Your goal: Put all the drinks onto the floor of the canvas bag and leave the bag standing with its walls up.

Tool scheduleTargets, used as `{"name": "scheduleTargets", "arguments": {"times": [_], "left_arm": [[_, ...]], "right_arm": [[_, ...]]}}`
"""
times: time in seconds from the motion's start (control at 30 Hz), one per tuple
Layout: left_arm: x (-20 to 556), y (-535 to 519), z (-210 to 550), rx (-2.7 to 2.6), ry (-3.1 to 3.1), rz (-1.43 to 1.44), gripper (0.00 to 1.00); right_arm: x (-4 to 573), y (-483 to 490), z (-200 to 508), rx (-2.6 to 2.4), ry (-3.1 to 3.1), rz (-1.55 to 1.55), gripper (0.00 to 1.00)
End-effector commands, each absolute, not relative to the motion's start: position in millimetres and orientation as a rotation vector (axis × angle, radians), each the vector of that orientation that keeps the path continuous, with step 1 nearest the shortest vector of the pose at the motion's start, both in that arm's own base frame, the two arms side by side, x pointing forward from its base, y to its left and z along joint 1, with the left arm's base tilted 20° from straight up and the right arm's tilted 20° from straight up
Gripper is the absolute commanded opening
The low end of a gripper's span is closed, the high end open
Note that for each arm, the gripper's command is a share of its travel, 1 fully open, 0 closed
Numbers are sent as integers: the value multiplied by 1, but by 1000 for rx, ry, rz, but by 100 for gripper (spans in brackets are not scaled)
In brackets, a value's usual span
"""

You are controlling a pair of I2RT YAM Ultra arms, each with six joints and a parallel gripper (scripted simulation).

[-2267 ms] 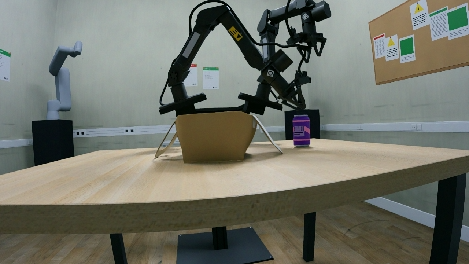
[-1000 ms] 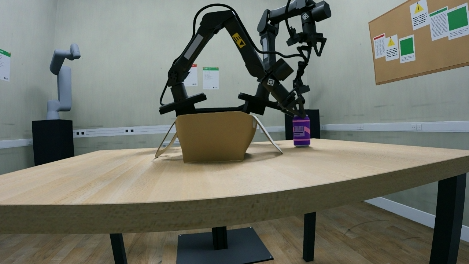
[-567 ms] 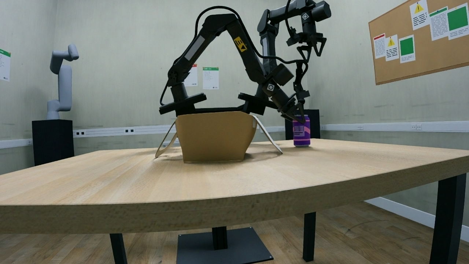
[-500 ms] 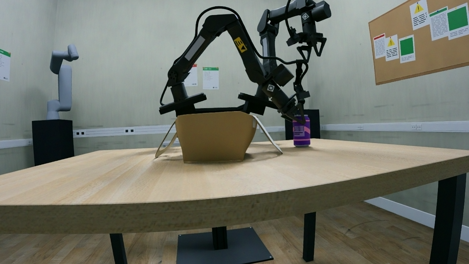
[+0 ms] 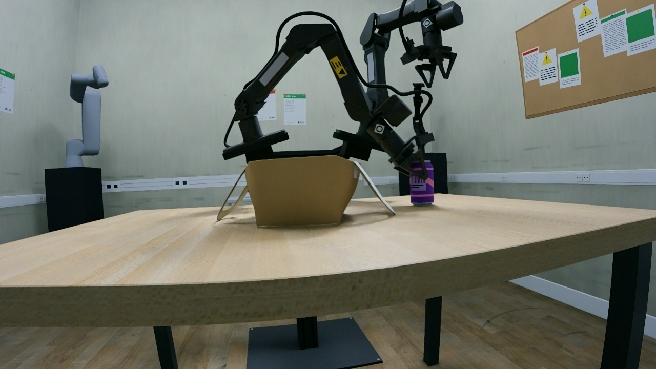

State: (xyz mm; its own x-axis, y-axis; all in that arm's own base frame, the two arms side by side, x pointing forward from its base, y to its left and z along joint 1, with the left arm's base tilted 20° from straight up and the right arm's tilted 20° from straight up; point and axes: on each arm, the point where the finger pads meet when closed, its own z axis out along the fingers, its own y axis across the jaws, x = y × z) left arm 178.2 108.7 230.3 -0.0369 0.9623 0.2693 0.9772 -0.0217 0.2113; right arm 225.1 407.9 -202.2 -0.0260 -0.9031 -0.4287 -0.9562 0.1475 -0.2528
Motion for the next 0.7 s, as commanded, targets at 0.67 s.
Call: {"name": "scheduleTargets", "arguments": {"times": [0.67], "left_arm": [[180,105,244,-2175,-2170,-592,100]], "right_arm": [[232,438,-174,-1728,1867,200,71]]}}
